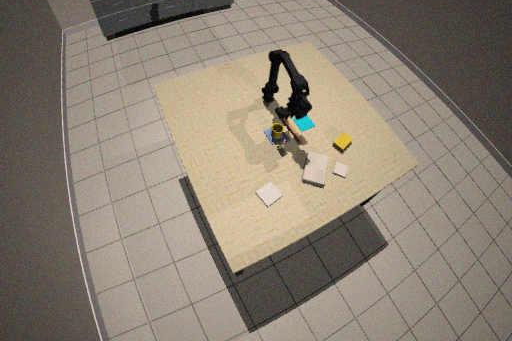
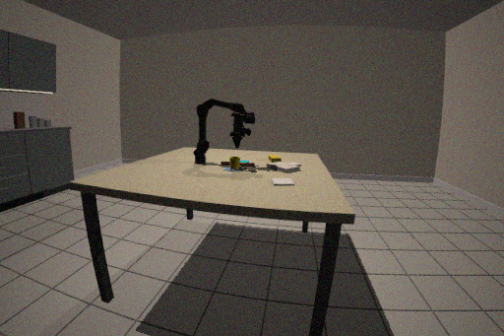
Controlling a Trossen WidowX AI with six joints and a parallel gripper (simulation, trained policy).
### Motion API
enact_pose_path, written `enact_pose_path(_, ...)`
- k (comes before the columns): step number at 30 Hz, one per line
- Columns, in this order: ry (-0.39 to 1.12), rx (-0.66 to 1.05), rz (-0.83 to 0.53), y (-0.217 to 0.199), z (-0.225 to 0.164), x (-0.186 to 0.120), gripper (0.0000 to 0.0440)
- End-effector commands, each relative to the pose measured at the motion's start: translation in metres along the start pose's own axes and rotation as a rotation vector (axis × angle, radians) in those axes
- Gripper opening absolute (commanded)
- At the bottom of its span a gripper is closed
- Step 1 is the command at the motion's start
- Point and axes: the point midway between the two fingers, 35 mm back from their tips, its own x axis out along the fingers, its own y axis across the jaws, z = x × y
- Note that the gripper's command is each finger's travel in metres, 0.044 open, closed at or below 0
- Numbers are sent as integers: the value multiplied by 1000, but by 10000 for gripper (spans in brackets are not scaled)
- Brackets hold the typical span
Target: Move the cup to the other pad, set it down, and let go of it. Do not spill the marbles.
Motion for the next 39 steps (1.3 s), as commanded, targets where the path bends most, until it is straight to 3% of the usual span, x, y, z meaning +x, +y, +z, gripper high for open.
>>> enact_pose_path(1,28,-12,-5,-6,-3,11,155)
enact_pose_path(32,134,-212,29,-27,-17,98,196)
enact_pose_path(39,143,-313,36,-27,-20,107,46)
